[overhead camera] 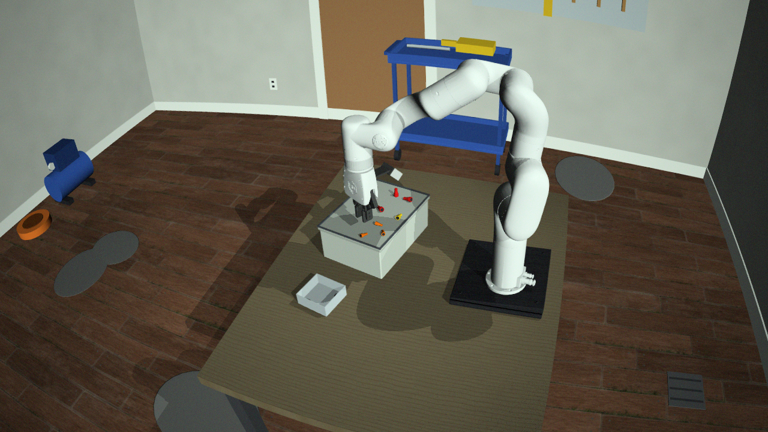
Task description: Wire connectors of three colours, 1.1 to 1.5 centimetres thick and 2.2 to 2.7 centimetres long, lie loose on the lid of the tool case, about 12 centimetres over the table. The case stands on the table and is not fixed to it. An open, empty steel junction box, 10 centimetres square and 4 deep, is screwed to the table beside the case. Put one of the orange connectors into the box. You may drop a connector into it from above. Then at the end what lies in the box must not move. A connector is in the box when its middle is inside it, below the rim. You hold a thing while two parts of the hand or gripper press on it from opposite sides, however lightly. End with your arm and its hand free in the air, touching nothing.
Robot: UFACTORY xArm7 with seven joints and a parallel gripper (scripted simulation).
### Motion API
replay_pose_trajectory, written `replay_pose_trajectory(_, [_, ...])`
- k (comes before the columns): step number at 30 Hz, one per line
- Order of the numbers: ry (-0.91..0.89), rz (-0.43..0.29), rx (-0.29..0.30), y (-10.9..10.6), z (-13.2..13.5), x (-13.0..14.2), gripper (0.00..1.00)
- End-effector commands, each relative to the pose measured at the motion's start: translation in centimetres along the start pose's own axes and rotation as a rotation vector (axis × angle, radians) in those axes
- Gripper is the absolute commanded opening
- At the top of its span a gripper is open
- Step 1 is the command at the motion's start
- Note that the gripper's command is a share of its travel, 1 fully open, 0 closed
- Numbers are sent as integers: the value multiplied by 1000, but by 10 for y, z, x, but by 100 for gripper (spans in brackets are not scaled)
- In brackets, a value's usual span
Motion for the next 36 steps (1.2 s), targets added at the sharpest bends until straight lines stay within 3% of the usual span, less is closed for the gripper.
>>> replay_pose_trajectory(1, [23, -7, -20, 3, 2, 5, 26])
replay_pose_trajectory(5, [24, -7, -20, 6, 2, 5, 26])
replay_pose_trajectory(8, [24, -7, -20, 28, 1, 5, 26])
replay_pose_trajectory(13, [24, -7, -20, 43, 1, 6, 26])
replay_pose_trajectory(36, [24, -7, -20, 43, 0, 7, 26])
Point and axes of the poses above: the point where the finger pads meet when closed, its own y axis out along the fingers, its own z axis across the jaws, x = y × z, the point moved 3 cm from there along -y, back along the fingers, and after that the axes turned 13 degrees about y, right-handed, at the moved point
